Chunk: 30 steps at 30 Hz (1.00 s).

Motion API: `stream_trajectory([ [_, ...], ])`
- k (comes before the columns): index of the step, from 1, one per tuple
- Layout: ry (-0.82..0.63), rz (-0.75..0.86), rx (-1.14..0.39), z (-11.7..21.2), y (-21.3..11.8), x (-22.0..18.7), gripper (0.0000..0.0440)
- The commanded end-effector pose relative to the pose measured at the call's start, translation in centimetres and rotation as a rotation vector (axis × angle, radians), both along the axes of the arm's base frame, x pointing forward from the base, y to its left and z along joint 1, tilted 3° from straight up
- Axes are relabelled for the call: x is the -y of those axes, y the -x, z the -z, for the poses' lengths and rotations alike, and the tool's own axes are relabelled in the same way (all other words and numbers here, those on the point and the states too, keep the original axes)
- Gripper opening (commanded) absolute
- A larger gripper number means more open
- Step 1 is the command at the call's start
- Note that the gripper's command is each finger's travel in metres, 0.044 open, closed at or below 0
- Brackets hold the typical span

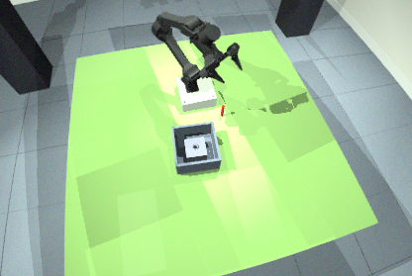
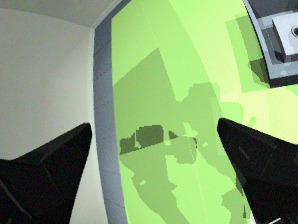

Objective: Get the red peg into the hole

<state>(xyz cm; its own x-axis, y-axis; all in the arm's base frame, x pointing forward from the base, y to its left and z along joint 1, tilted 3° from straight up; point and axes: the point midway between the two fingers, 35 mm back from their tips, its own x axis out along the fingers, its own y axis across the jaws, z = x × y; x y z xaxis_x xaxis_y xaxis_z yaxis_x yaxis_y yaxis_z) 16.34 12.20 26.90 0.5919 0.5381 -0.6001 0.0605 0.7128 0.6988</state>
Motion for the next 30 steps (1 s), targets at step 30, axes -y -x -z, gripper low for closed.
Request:
stream_trajectory([
  [30, 0.502, 0.382, -0.8, 15.6, 0.7, 1.5, 0.044],
])
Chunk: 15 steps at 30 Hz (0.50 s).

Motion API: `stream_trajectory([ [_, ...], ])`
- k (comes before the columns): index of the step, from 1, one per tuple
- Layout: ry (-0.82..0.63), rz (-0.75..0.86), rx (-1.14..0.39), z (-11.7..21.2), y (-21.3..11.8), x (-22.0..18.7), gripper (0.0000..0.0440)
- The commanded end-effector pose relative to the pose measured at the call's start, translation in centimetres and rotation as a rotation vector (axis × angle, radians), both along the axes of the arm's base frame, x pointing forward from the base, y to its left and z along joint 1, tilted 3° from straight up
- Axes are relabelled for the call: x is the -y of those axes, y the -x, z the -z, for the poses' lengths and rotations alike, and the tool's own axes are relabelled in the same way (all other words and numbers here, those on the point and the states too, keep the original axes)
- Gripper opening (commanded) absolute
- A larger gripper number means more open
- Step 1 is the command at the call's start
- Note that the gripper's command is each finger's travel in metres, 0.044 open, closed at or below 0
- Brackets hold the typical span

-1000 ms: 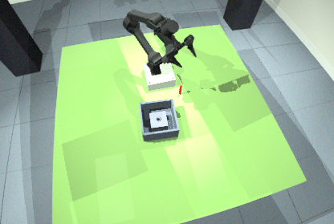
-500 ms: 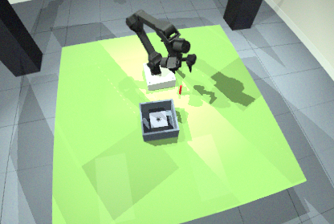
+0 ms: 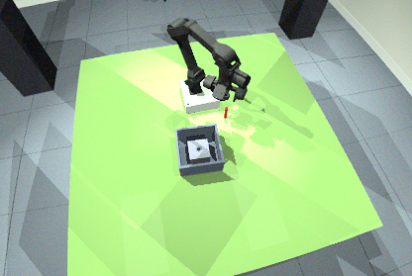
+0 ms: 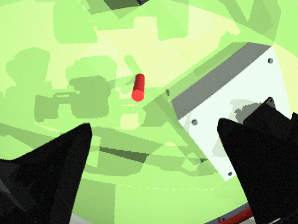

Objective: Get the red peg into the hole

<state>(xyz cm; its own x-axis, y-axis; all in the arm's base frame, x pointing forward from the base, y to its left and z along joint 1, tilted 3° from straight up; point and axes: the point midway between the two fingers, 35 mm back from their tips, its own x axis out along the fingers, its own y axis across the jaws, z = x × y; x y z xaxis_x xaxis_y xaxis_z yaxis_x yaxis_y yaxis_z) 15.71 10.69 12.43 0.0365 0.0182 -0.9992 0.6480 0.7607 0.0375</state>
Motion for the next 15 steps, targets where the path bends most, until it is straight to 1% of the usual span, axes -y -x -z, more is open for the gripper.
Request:
stream_trajectory([
  [1, 0.053, 0.025, -0.048, 1.4, 0.0, 0.0, 0.044],
  [7, 0.099, 0.037, -0.086, 3.3, -0.4, -0.5, 0.044],
  [15, 0.132, 0.039, -0.097, 5.8, -1.0, -1.1, 0.044],
])
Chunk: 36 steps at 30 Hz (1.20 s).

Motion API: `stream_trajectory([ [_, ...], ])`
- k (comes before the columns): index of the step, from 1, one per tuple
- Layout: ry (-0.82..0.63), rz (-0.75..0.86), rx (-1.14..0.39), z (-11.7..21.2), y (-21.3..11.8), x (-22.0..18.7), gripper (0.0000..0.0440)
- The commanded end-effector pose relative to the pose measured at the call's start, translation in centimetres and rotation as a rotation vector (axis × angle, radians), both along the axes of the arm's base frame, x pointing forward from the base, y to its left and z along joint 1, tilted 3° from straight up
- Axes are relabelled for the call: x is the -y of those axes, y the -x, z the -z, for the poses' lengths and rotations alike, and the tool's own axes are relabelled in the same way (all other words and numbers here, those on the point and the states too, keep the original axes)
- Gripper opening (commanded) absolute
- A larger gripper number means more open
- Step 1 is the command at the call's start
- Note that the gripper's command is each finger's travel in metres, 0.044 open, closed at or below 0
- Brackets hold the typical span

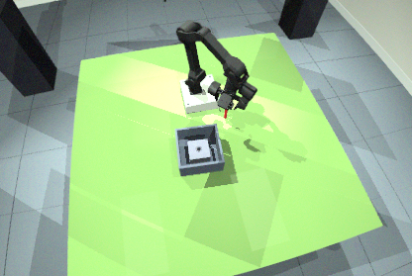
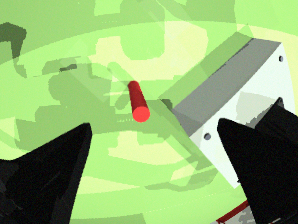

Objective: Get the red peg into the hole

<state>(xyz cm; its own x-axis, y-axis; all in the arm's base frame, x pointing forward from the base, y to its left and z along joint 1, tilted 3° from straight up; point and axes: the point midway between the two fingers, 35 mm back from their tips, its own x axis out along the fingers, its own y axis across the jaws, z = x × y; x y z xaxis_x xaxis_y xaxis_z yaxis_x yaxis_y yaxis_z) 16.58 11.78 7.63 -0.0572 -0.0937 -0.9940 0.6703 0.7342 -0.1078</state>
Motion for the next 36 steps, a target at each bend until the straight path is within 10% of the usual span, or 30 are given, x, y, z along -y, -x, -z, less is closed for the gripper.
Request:
stream_trajectory([
  [1, 0.022, 0.003, -0.003, 1.4, -0.2, -0.1, 0.044],
  [16, 0.052, -0.001, 0.029, 7.2, -0.8, -0.3, 0.0431],
  [33, 0.123, -0.006, -0.051, 10.3, 0.4, 0.9, 0.0015],
  [36, 0.139, -0.017, -0.037, 9.7, -0.1, 1.0, 0.0],
])
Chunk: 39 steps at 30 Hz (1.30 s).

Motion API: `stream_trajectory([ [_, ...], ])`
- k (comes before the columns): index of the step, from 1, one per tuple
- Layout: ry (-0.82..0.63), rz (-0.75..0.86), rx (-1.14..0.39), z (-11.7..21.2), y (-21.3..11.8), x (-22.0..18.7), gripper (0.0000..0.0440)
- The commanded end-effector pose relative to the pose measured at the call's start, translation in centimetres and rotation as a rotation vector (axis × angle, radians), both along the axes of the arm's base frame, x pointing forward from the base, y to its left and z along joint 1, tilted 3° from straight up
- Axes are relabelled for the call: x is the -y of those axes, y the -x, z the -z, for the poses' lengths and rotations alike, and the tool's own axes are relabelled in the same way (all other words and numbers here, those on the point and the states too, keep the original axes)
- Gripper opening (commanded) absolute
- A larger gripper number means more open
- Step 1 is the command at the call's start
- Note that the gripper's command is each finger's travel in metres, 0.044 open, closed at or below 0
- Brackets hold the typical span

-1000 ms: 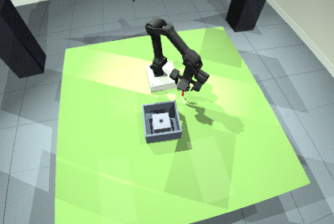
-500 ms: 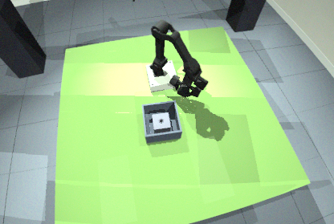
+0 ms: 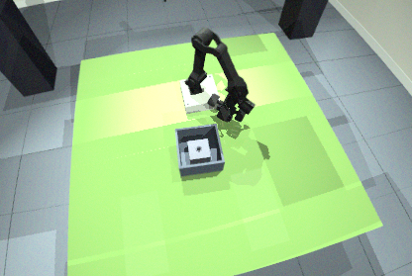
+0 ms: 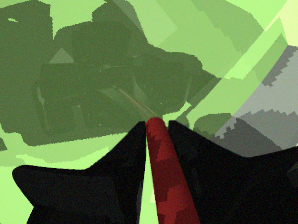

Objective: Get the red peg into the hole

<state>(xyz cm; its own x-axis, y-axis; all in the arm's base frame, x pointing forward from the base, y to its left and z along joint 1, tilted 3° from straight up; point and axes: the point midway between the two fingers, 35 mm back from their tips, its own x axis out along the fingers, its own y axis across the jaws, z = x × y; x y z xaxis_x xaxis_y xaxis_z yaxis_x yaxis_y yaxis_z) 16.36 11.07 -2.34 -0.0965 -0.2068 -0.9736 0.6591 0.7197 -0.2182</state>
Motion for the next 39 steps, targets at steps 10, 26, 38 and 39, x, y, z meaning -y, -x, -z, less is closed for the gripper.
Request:
stream_trajectory([
  [10, 0.047, -0.04, 0.081, -4.0, -2.3, 0.6, 0.0],
  [26, 0.088, -0.008, 0.198, -10.9, -5.7, 2.4, 0.0],
  [38, 0.118, 0.123, 0.281, -13.8, -9.2, 5.9, 0.0],
  [39, 0.12, 0.133, 0.286, -13.9, -9.5, 6.2, 0.0],
])
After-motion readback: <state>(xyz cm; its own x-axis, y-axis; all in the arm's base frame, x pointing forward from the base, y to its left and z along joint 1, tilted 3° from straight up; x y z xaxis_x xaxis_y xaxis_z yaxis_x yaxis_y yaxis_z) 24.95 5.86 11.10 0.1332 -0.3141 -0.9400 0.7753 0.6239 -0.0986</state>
